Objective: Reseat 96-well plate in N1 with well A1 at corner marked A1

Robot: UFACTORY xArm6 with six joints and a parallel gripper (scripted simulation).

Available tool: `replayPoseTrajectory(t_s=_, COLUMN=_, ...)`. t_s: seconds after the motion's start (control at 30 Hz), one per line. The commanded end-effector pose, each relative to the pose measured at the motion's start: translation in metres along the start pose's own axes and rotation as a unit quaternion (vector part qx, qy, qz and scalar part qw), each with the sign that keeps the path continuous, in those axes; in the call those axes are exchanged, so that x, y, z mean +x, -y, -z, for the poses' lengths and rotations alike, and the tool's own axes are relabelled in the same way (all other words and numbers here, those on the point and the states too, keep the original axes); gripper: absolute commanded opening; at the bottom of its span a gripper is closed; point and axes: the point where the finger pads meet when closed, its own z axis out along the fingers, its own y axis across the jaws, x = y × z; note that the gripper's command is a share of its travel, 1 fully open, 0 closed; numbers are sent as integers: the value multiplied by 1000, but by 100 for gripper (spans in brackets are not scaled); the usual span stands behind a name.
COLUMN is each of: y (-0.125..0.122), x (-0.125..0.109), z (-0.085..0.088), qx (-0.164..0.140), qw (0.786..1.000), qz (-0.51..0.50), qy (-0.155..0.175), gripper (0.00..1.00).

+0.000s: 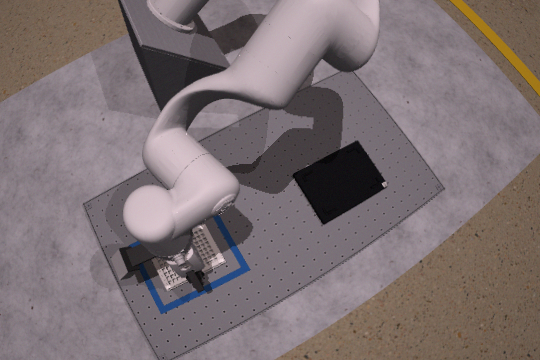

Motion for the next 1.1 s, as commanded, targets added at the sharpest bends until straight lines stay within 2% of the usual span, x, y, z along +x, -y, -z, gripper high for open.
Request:
replayPoseTrajectory(t_s=0.0, y=2, x=0, z=1, qx=2, qw=1000, qz=1, qy=-1, gripper=0)
replayPoseTrajectory(t_s=0.67, y=2, x=0, z=-2, qx=2, qw=1000, qz=1, qy=-1, gripper=0)
replayPoseTrajectory(t_s=0.7, y=2, x=0, z=-2, qx=2, qw=1000, qz=1, qy=-1, gripper=100)
replayPoseTrajectory(t_s=1.07, y=2, x=0, z=-2, qx=2, qw=1000, qz=1, qy=-1, gripper=100)
